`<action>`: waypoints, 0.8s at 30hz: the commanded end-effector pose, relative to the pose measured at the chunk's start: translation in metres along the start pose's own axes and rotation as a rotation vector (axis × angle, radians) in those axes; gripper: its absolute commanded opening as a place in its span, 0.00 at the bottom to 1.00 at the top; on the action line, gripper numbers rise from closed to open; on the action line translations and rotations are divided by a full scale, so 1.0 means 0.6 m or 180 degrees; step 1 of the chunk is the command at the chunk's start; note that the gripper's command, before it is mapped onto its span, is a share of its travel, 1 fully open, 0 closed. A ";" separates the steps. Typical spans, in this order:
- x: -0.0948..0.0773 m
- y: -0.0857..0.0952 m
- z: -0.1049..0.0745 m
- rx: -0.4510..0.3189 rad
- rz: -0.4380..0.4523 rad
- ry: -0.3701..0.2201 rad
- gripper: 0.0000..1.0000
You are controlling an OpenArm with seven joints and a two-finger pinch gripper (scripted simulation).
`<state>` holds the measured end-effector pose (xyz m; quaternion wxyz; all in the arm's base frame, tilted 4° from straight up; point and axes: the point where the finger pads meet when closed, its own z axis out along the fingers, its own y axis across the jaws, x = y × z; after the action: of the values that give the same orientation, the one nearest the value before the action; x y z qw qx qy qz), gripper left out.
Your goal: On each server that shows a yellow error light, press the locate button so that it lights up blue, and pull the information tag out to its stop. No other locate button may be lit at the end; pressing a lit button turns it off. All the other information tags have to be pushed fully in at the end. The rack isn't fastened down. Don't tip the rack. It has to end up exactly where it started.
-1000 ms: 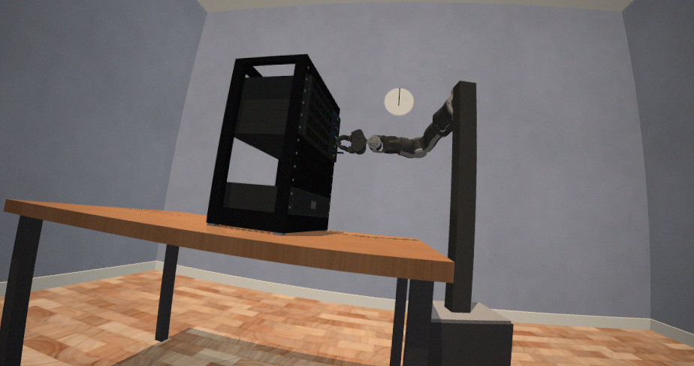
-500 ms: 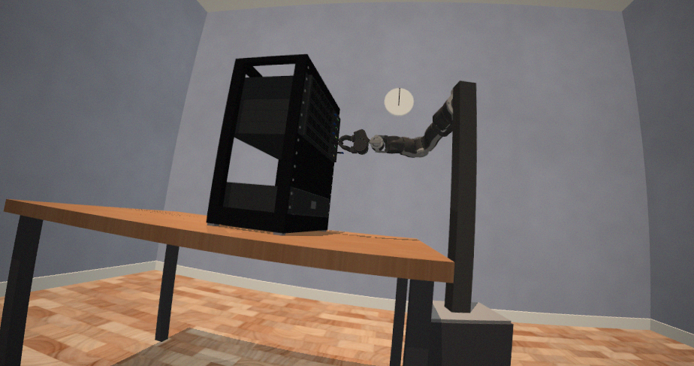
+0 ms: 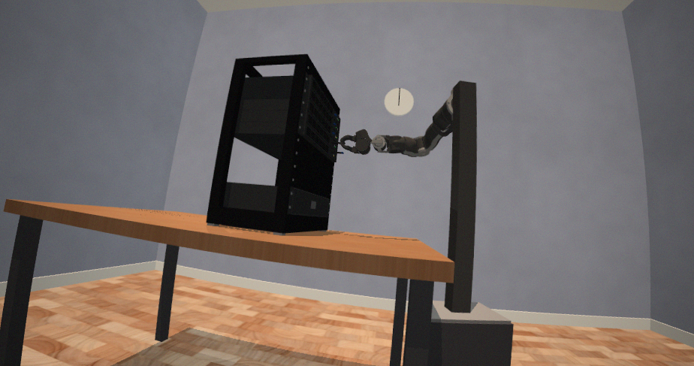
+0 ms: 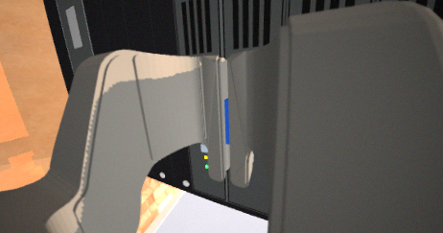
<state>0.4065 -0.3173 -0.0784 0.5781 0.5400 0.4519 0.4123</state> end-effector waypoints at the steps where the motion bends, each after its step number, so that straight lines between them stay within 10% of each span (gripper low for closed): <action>1: 0.004 0.007 -0.004 -0.0050 0.0022 0.0020 0.00; 24: 0.004 0.007 -0.015 -0.0050 0.0021 0.0020 0.00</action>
<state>0.3995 -0.3155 -0.0785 0.5764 0.5432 0.4490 0.4136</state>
